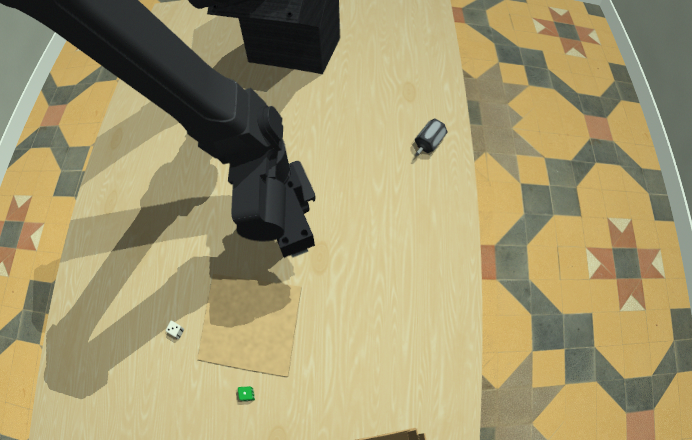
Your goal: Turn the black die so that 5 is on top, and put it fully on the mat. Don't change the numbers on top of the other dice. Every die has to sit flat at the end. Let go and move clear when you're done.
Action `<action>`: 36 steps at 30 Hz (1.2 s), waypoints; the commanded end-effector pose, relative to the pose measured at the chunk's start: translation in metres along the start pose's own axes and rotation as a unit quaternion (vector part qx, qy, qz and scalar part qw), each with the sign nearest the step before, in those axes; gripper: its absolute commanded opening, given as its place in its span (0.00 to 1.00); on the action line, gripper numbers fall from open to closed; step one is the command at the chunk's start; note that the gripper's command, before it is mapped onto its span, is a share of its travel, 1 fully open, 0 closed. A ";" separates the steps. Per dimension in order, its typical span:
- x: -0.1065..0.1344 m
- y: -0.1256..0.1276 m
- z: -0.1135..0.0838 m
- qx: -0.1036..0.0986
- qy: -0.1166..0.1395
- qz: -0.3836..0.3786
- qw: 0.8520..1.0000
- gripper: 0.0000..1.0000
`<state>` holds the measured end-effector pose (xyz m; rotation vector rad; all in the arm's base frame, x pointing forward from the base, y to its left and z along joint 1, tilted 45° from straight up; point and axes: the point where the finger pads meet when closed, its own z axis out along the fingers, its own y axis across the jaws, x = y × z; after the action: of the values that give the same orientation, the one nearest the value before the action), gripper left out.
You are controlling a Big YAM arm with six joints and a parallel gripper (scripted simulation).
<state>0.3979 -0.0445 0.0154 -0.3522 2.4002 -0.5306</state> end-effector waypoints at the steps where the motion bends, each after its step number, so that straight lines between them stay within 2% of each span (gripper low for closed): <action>1: -0.009 -0.007 -0.001 0.006 -0.012 0.001 1.000 0.34; 23: -0.009 -0.007 -0.001 0.006 -0.012 0.001 1.000 0.34; 24: -0.009 -0.007 -0.001 0.006 -0.012 0.001 1.000 0.15; 36: -0.009 -0.007 -0.001 0.006 -0.012 0.001 1.000 0.15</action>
<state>0.3978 -0.0445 0.0153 -0.3524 2.4003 -0.5306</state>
